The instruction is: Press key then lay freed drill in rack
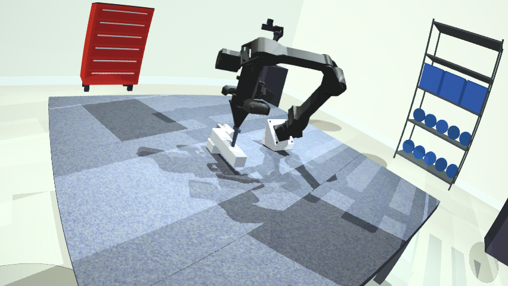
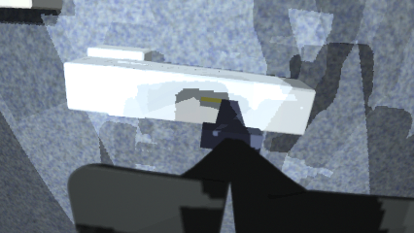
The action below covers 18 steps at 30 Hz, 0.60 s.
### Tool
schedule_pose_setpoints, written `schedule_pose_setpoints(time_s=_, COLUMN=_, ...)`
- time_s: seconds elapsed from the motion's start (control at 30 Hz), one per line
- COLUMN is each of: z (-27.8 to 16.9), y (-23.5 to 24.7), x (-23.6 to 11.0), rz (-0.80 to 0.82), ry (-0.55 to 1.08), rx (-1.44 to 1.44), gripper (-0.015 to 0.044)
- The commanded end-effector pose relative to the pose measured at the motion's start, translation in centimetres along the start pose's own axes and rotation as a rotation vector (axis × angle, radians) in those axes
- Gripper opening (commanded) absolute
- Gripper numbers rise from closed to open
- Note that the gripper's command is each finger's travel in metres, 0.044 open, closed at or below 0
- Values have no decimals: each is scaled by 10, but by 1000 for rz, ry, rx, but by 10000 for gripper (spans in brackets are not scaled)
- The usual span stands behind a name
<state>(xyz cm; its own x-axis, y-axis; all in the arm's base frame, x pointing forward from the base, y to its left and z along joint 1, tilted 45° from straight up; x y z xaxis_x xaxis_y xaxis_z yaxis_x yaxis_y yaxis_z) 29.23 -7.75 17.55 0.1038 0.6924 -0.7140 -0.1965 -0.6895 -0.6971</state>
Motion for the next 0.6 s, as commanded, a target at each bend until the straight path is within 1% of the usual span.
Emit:
schedule_pose_setpoints(time_s=0.0, z=2, y=-1, x=6, rz=-5, ry=-7, rx=7, gripper=0)
schedule_pose_setpoints(time_s=0.57, z=5, y=0, x=4, rz=-5, ry=-7, rx=7, gripper=0)
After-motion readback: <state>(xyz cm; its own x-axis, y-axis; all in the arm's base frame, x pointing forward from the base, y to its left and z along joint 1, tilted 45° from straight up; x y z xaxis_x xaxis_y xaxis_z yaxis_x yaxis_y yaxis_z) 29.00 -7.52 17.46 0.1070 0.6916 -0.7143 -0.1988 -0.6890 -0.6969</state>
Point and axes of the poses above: the point midway between the two fingers, 35 mm back from their tips, its own x axis out along the fingers, its own y axis across the jaws, z = x × y, the point moved 5 cm from there along -x, back along the fingers, and after that the axes turned 3 degrees about -x, right-handed, at the moved point
